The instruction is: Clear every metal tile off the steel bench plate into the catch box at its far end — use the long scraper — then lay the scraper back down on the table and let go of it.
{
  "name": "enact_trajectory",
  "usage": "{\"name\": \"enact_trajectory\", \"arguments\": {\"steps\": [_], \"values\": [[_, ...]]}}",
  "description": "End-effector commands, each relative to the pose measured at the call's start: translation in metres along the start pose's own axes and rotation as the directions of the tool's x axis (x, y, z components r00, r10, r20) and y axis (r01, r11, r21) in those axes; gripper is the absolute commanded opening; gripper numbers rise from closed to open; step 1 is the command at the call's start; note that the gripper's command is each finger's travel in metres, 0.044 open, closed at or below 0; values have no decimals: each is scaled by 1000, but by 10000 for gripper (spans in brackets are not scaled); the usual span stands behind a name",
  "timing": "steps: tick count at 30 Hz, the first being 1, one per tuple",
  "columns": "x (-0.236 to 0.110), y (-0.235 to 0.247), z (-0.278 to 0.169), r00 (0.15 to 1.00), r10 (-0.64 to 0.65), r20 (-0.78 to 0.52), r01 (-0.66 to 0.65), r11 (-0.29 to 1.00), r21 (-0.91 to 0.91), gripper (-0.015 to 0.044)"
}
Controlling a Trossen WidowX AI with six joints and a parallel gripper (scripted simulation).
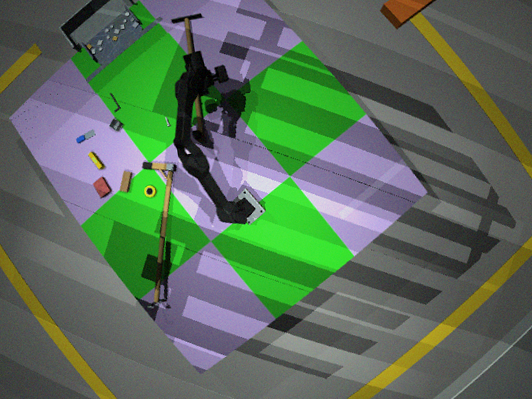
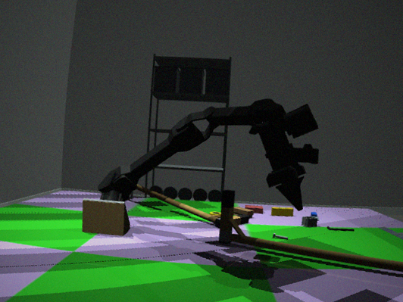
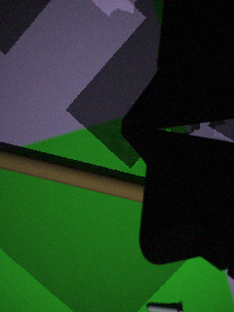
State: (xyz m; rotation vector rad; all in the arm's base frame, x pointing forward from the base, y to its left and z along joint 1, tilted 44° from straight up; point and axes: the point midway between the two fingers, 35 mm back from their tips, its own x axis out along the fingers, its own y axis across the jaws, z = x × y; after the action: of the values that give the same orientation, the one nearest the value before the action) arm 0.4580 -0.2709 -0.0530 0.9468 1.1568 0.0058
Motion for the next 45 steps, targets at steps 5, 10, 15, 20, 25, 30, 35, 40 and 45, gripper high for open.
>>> {"name": "enact_trajectory", "arguments": {"steps": [5, 10, 15, 20, 25, 30, 35, 40, 45], "values": [[8, 3, -5, 1000, 6, -11, -6, 1000, -11, 0], [18, 3, -7, 1000, 6, -11, -6, 1000, -11, 0], [28, 3, -10, 1000, 6, -11, -6, 1000, -11, 0], [37, 3, -13, 1000, 6, -11, -6, 1000, -11, 0], [47, 3, -17, 1000, 6, -11, -6, 1000, -11, 0], [56, 3, -21, 1000, 6, -11, -7, 1000, -11, 0], [65, 3, -25, 1000, 7, -11, -7, 1000, -11, 0], [74, 3, -30, 1000, 7, -11, -7, 1000, -11, 0], [83, 3, -35, 1000, 8, -11, -8, 1000, -11, 0]]}}
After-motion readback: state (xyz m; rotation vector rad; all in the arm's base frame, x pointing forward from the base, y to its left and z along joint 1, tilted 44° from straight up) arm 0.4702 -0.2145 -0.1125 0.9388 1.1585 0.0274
